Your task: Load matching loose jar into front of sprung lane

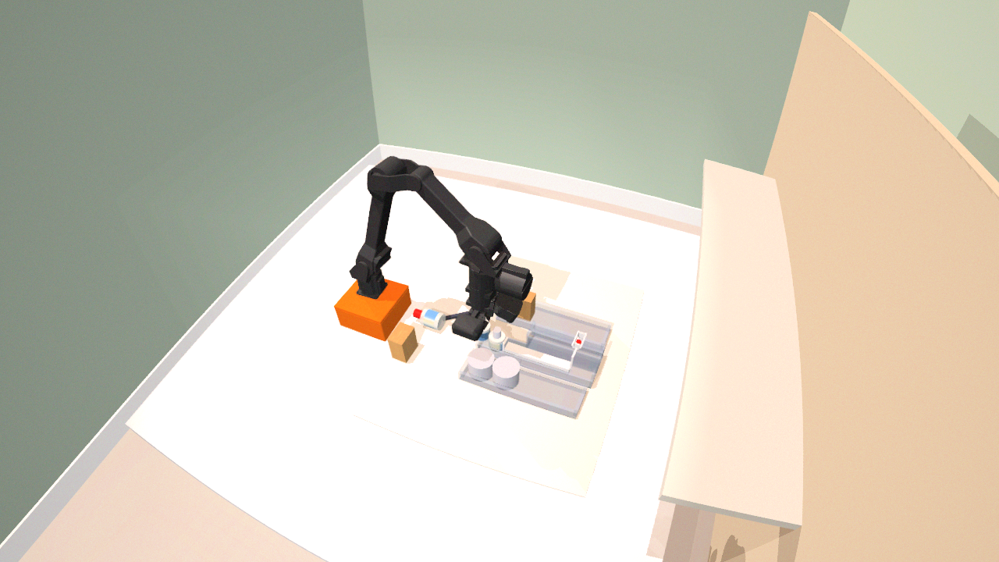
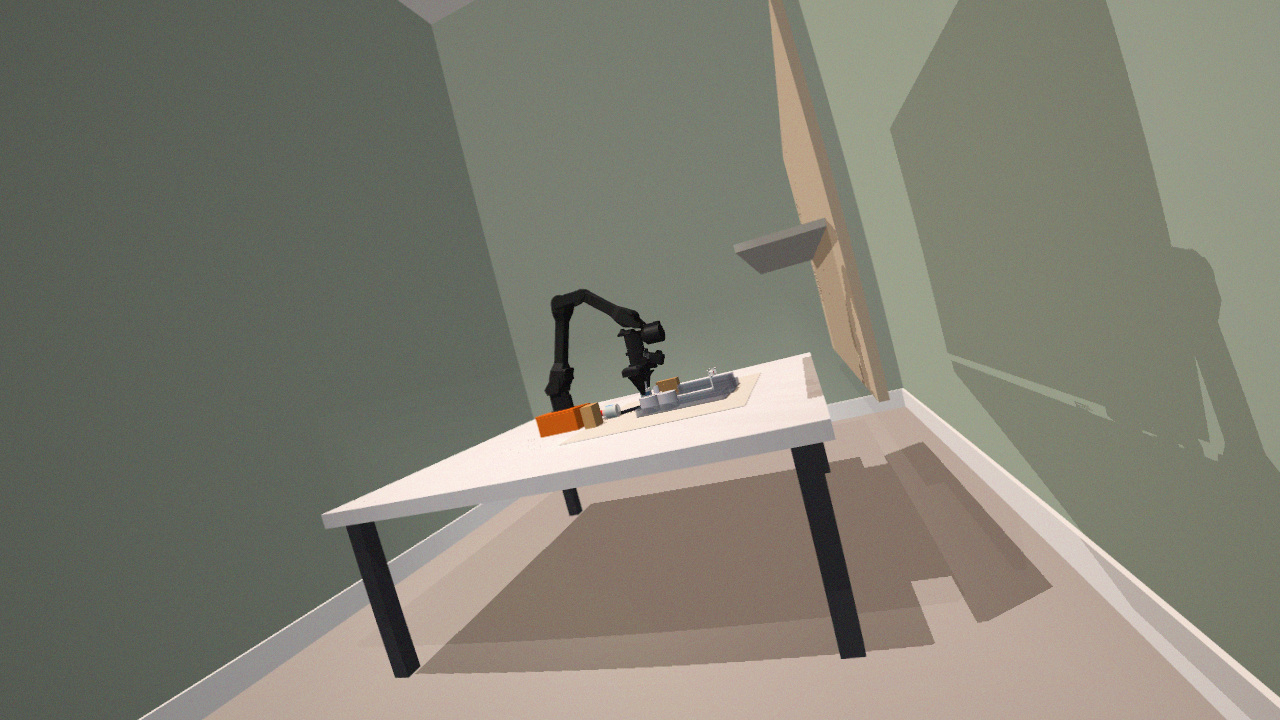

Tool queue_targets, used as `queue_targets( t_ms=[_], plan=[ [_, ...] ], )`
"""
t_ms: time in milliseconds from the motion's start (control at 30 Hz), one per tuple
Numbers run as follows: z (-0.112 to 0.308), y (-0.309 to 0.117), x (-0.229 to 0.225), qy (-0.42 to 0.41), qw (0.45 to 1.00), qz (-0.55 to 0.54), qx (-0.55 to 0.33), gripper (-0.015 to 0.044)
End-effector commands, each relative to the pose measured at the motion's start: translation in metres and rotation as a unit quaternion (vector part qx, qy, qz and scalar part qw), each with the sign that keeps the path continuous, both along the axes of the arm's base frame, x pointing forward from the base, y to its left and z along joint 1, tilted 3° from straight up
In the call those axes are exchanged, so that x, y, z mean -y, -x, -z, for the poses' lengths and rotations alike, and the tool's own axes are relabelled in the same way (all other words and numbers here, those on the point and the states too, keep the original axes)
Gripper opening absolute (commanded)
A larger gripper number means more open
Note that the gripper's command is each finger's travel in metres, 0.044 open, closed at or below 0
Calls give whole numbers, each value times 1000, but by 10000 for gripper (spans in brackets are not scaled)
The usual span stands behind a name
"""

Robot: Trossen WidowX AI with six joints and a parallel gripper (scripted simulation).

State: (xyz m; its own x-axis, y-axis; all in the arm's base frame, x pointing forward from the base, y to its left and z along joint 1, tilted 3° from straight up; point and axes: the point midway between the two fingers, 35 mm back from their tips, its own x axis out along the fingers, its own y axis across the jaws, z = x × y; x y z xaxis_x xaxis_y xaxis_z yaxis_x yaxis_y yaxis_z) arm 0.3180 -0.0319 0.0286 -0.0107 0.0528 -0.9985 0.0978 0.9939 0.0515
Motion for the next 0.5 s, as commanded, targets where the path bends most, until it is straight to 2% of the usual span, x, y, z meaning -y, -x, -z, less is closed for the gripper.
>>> queue_targets(
  t_ms=[0,467],
  plan=[
    [-4,-12,1,1,1000,2,17,0],
    [-6,-18,2,1,1000,2,17,0]
  ],
)
